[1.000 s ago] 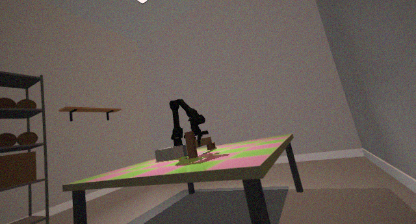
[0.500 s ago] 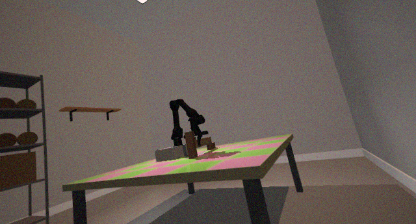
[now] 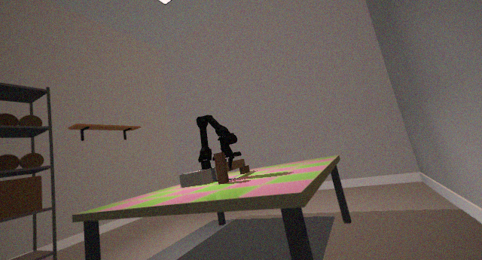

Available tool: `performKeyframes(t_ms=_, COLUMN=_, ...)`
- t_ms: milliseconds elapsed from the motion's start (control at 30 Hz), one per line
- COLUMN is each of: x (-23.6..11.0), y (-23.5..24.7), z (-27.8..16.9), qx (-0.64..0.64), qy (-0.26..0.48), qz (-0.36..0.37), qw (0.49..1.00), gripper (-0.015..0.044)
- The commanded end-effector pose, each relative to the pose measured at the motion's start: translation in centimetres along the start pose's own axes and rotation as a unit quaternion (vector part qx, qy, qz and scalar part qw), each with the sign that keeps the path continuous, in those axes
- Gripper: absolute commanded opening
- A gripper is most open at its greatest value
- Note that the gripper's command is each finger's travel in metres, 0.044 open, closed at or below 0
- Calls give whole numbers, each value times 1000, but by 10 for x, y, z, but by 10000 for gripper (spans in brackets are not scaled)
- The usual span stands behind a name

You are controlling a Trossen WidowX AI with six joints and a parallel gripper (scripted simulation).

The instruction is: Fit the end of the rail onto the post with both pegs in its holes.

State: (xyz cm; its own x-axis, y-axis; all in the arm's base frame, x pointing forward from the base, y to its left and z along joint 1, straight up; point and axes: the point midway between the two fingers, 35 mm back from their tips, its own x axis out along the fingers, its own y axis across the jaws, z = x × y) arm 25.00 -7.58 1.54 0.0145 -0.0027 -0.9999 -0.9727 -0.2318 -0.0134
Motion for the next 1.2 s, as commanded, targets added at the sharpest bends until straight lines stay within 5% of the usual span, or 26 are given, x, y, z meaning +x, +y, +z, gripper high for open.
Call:
performKeyframes(t_ms=0, x=-1, y=0, z=-2, qx=-1, qy=1, qz=-1, qw=1000, gripper=0)
performKeyframes(t_ms=1167, x=-1, y=-1, z=-13, qx=-1, qy=1, qz=-1, qw=1000, gripper=0)
